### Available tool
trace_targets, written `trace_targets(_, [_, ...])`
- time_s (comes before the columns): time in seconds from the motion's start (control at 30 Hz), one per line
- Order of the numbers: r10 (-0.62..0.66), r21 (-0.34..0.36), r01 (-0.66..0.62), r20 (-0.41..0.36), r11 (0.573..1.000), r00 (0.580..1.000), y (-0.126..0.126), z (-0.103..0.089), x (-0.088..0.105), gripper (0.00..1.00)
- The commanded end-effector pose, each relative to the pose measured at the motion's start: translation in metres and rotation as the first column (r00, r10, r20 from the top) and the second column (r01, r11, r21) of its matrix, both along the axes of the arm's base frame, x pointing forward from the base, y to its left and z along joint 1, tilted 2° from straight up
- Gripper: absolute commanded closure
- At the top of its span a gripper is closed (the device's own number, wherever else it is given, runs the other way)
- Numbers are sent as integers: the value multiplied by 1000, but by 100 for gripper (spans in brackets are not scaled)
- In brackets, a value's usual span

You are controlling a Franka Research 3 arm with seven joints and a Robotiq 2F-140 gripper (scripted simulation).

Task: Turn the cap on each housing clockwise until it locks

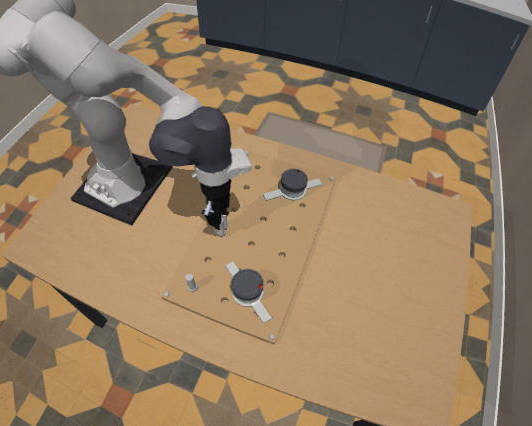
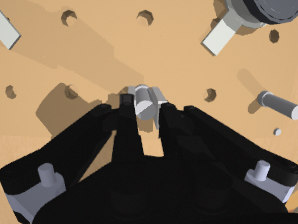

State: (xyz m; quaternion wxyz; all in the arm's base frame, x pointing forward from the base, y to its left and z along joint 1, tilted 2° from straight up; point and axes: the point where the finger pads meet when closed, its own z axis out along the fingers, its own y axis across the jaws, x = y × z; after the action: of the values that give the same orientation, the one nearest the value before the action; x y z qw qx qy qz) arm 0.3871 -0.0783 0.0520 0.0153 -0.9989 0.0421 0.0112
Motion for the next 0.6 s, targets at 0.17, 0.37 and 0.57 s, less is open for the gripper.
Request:
trace_targets(0.17, [6, -2, -6, 7, 1000, 1000, -1, 0, 3, 90])
trace_targets(0.37, [6, -2, -6, 7, 1000, 1000, -1, -1, 2, 90])
trace_targets(0.57, [6, -2, -6, 7, 1000, 1000, -1, -2, 2, 90])
